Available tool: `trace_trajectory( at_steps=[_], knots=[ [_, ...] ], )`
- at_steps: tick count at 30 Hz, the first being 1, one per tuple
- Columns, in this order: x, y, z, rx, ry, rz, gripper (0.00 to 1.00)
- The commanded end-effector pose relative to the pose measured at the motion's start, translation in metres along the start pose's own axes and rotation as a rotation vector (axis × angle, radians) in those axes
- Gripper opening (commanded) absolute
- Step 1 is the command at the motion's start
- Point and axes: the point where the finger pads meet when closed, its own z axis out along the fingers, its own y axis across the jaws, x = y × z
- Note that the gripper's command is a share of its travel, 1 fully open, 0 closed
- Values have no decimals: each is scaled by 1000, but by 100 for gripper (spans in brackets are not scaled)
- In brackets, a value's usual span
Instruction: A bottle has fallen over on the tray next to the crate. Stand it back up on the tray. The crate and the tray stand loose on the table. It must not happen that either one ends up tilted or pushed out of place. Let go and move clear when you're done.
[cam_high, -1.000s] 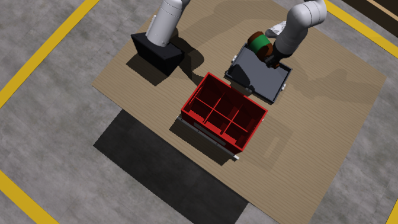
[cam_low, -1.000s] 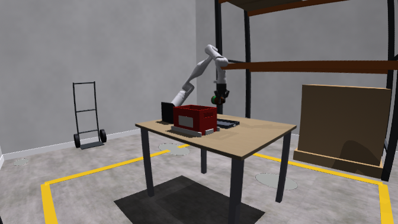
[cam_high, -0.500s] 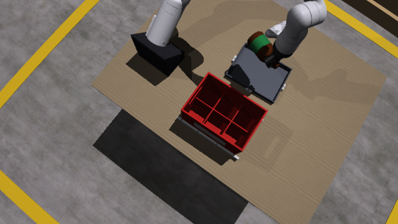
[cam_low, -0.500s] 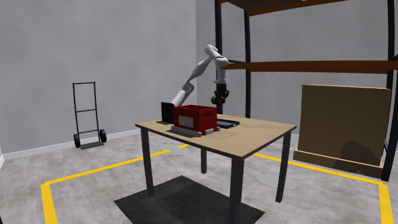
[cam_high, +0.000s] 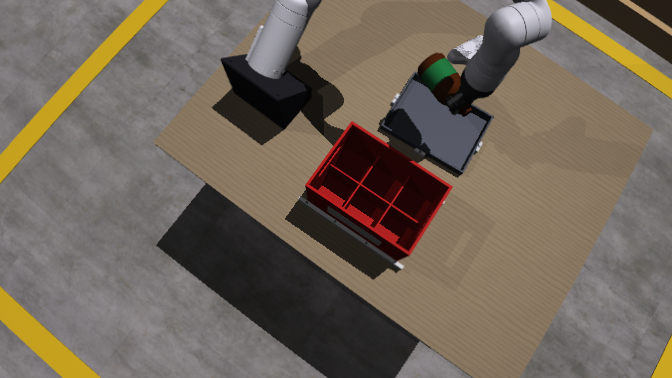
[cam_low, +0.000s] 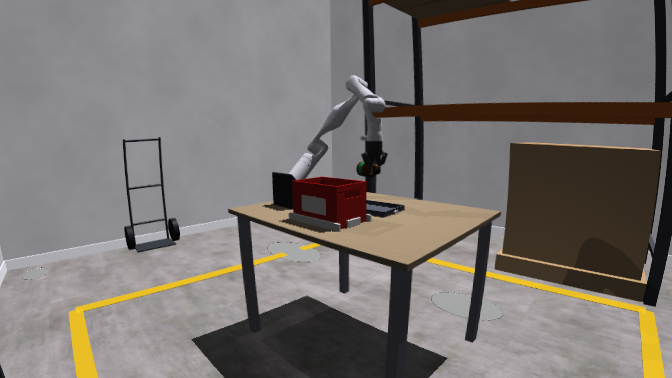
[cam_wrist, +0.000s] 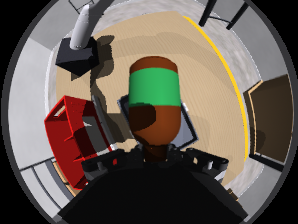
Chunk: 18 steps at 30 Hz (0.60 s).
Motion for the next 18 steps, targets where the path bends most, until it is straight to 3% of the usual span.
trace_trajectory(
  at_steps=[1,18],
  knots=[
    [0,0,-1,0,-2,0,0],
    [0,0,-1,0,-2,148,0]
  ],
)
